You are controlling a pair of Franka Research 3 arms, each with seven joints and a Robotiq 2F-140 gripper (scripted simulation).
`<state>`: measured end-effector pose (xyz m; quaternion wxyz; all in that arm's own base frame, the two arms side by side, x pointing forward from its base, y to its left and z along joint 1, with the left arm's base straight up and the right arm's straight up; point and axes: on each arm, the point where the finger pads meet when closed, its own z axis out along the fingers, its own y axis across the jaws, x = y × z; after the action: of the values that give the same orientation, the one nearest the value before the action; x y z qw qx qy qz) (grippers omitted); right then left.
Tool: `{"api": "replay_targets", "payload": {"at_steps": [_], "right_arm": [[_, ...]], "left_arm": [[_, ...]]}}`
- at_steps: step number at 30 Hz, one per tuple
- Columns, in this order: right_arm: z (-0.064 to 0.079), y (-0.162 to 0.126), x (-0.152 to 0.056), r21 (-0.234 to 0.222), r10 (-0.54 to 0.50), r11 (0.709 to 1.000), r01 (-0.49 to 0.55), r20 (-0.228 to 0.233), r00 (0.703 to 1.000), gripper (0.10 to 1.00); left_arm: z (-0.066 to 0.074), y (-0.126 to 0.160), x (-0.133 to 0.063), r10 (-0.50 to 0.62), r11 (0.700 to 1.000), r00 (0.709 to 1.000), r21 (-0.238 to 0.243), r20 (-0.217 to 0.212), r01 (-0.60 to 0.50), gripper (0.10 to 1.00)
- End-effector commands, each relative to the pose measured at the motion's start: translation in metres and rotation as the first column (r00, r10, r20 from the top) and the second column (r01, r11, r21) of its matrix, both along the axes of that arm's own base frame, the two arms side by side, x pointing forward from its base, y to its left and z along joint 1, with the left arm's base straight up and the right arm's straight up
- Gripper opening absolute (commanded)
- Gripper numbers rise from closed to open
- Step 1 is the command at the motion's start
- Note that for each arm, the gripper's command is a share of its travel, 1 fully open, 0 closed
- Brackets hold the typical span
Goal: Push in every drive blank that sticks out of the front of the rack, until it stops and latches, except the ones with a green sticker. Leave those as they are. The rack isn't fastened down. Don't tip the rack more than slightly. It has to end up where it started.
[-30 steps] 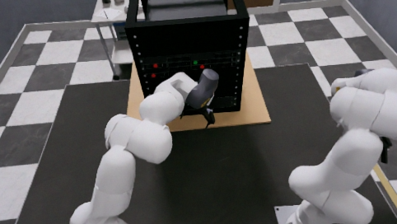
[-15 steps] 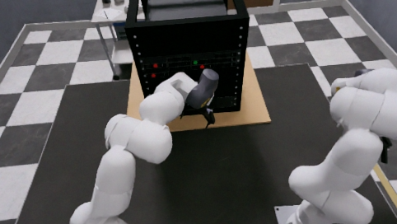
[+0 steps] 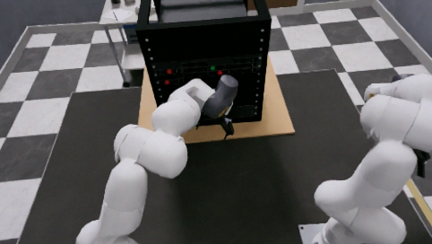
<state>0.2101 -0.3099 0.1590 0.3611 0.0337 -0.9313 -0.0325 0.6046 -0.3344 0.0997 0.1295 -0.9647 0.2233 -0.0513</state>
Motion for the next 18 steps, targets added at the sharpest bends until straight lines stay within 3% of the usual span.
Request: {"api": "replay_targets", "payload": {"at_steps": [1,12,18], "right_arm": [[0.003,-0.005,-0.001,0.039,0.017,0.999,-0.018,0.018,1.0,1.0],[0.017,-0.026,-0.003,0.111,0.029,0.993,-0.038,0.085,0.996,1.0],[0.031,-0.047,-0.008,0.166,0.041,0.984,-0.067,0.152,0.987,1.0]], "left_arm": [[0.0,0.0,0.0,0.0,1.0,1.0,0.0,0.0,0.0,1.0],[0.0,0.0,0.0,0.0,1.0,1.0,0.0,0.0,0.0,1.0],[0.0,0.0,0.0,0.0,1.0,1.0,0.0,0.0,0.0,1.0]]}}
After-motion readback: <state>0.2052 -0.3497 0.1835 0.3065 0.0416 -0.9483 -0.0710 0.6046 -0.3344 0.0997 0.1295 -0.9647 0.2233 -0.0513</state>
